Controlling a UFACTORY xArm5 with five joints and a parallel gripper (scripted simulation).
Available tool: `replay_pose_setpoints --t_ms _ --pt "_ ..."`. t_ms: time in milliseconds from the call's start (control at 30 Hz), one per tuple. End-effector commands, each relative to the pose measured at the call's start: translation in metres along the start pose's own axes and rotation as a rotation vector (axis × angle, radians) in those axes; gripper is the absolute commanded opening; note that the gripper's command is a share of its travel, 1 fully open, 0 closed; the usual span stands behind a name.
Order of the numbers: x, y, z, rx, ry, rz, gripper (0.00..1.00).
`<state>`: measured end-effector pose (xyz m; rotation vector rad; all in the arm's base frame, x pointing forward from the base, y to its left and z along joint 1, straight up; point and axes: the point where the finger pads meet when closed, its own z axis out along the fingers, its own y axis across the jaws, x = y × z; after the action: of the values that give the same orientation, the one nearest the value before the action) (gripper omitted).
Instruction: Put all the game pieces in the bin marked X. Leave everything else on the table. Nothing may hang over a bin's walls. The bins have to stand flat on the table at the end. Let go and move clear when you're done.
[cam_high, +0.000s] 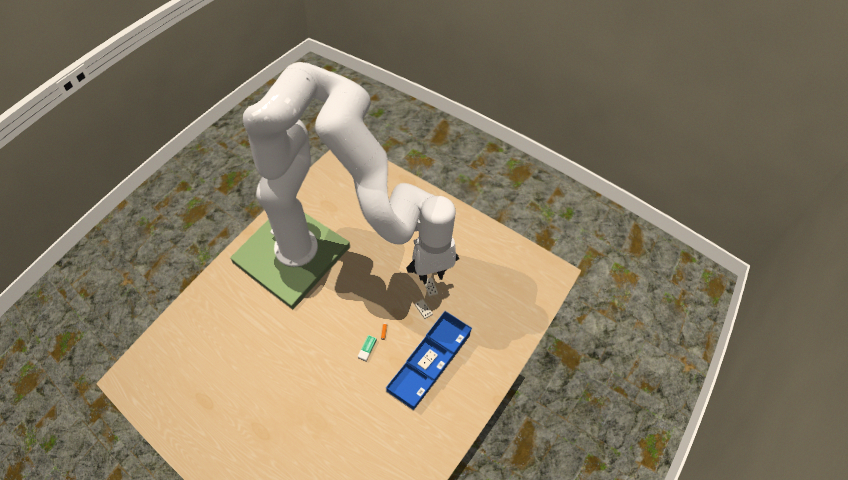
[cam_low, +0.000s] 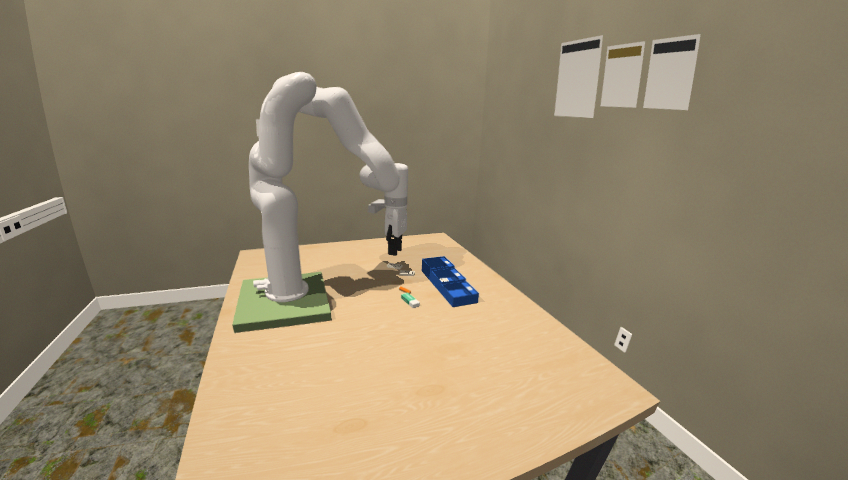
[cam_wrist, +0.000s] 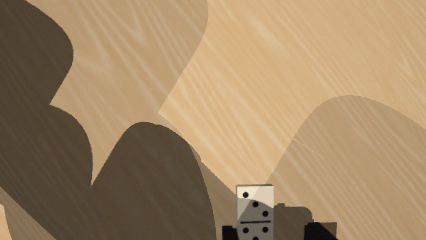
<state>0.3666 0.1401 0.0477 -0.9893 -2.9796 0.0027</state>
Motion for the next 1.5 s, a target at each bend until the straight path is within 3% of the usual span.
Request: replay_pose_setpoints --t_ms 0,200,700,1167,1200,1467 --pt "-0.001 0.001 0.017 -0.002 -0.002 0.0 0.42" --pt "-0.001 0.002 0.04 -0.002 -0.001 0.0 0.42" --pt "-0.001 0.001 0.052 -0.002 -0.001 0.0 0.42" --pt "-0.001 0.001 0.052 -0.002 -0.001 0.0 0.42" --pt "-0.001 0.001 0.052 -0.002 -0.001 0.0 0.21" --pt "-0.001 0.001 0.052 -0.002 -0.001 0.0 0.21"
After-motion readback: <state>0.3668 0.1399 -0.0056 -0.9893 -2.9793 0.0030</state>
